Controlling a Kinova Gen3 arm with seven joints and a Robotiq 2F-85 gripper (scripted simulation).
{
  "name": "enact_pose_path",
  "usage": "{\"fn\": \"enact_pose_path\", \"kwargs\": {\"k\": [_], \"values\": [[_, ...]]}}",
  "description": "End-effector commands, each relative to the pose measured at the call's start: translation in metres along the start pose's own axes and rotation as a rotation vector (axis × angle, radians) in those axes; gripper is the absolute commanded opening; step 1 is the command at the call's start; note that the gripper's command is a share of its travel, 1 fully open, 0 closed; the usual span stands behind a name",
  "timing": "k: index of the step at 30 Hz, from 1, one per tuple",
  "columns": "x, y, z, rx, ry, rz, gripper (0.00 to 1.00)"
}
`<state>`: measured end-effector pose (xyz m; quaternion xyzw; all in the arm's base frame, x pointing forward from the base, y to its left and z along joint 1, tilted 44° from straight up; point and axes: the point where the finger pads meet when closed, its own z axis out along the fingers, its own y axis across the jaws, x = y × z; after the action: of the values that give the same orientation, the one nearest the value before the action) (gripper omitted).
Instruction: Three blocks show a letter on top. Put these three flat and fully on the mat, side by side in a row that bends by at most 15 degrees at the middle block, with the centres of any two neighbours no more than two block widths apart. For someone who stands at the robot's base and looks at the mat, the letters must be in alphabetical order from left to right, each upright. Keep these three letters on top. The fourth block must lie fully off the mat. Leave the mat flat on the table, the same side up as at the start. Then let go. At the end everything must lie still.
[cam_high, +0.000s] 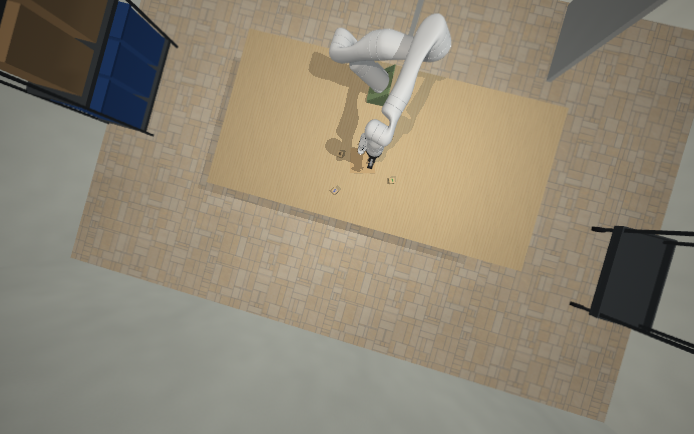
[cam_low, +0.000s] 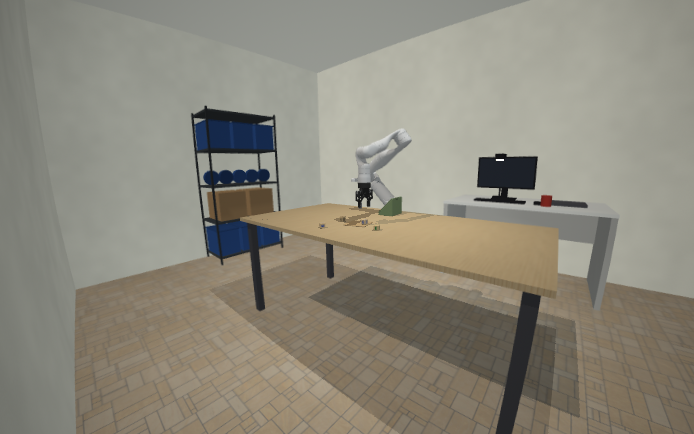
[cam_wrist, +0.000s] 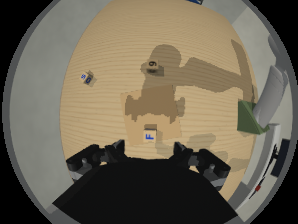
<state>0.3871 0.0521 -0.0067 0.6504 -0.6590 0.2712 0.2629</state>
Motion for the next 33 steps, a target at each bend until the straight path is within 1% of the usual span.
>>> {"fn": "enact_pose_path", "kwargs": {"k": [1,22,33], "values": [[-0.0003,-0.0003,-0.0008,0.001,-0.001,0.0,1.0],[-0.0005,-0.0005,-0.0008,0.002,-0.001,-0.006,1.0],[-0.0023,-0.0026,-0.0013,0.004,-0.002,-0.054,1.0]]}}
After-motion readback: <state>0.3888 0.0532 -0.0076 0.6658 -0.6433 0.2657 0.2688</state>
